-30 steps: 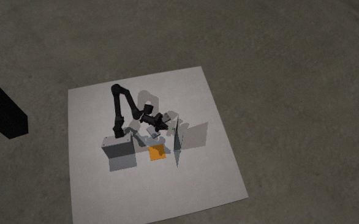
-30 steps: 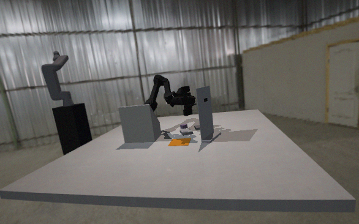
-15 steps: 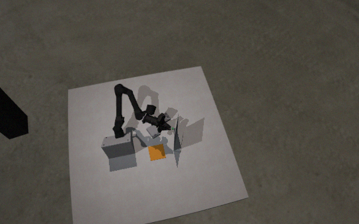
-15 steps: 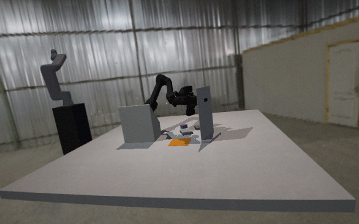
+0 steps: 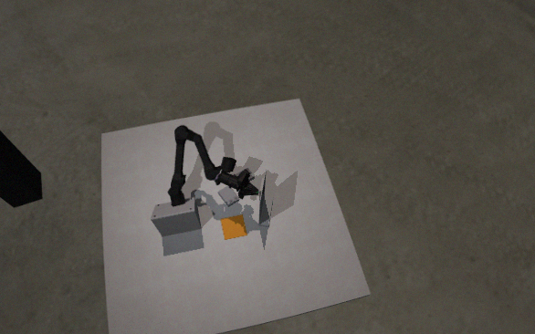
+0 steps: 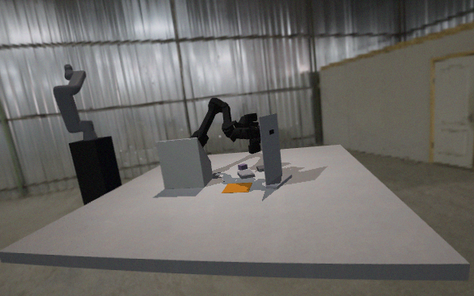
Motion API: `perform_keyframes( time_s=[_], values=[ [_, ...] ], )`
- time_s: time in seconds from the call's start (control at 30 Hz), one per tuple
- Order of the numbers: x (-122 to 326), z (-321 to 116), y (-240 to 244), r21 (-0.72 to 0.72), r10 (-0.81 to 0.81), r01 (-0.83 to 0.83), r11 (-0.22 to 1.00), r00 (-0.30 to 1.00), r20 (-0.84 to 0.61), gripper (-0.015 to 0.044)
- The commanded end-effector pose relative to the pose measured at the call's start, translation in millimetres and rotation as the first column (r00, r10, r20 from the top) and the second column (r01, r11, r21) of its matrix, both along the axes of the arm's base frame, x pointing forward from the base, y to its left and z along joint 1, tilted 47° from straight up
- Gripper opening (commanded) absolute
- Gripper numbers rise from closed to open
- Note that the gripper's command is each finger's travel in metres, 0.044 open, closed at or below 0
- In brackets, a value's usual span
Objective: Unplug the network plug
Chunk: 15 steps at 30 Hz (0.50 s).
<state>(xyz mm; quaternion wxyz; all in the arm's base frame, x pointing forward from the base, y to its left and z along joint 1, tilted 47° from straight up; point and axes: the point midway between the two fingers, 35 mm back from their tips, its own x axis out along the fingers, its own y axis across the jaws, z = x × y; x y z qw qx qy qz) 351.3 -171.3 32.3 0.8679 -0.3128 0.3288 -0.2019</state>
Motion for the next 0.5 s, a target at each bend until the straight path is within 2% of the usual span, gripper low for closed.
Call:
perform_keyframes(
  time_s=[0.0, 0.47],
  values=[
    [4.1, 1.4, -1.2, -0.005, 0.006, -0.006, 1.000, 1.000, 0.006, 0.0149],
    [4.1, 1.4, -1.2, -0.005, 0.006, -0.006, 1.000, 1.000, 0.006, 0.0056]
  ],
)
